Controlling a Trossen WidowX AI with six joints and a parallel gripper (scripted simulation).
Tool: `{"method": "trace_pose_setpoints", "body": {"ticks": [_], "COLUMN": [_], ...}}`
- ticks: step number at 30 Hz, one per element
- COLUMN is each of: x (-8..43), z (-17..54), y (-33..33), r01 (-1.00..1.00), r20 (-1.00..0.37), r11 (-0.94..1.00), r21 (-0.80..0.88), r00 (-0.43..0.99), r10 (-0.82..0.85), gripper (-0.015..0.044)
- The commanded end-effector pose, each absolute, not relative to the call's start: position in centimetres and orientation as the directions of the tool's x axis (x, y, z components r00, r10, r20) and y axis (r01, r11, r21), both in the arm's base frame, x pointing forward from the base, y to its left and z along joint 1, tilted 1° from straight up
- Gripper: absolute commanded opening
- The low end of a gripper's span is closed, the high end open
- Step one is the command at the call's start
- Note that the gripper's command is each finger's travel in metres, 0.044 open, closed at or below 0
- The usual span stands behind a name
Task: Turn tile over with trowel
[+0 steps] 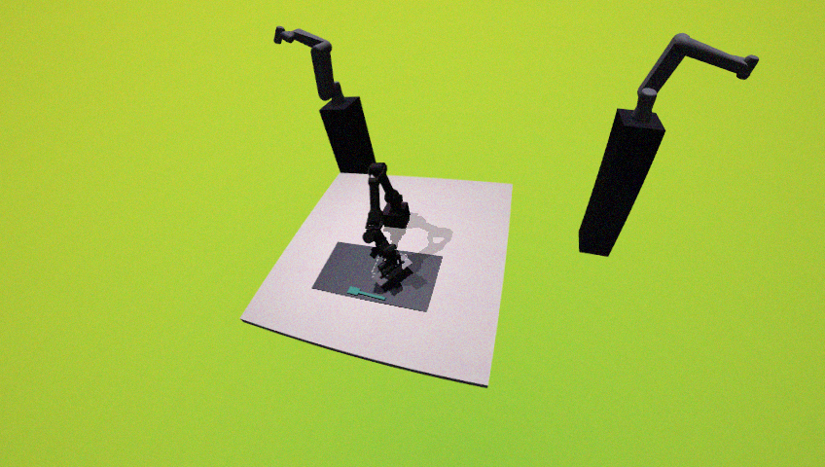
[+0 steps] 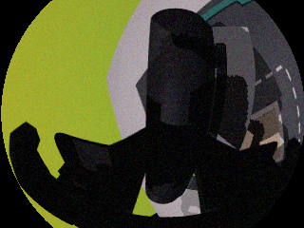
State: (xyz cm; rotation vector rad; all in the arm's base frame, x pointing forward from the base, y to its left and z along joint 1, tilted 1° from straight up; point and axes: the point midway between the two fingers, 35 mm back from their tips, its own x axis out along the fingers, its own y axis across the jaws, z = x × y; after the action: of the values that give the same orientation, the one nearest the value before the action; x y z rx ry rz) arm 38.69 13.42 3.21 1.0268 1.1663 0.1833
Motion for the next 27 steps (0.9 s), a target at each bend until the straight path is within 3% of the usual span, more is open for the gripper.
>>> {"method": "trace_pose_setpoints", "body": {"ticks": [1,15,27], "x": [38.6,35.6,35.5], "z": [3.4,2.0,1.2], "y": [16.0,24.9,25.3], "r01": [0.302,0.111,0.101], "r20": [-0.656,-0.643,-0.642], "r11": [0.583,0.634,0.635], "r21": [0.754,0.765,0.766], "r00": [0.388,0.175,0.164], "r10": [0.648,0.746,0.749], "gripper": [0.0000,0.0000,0.0000]}}
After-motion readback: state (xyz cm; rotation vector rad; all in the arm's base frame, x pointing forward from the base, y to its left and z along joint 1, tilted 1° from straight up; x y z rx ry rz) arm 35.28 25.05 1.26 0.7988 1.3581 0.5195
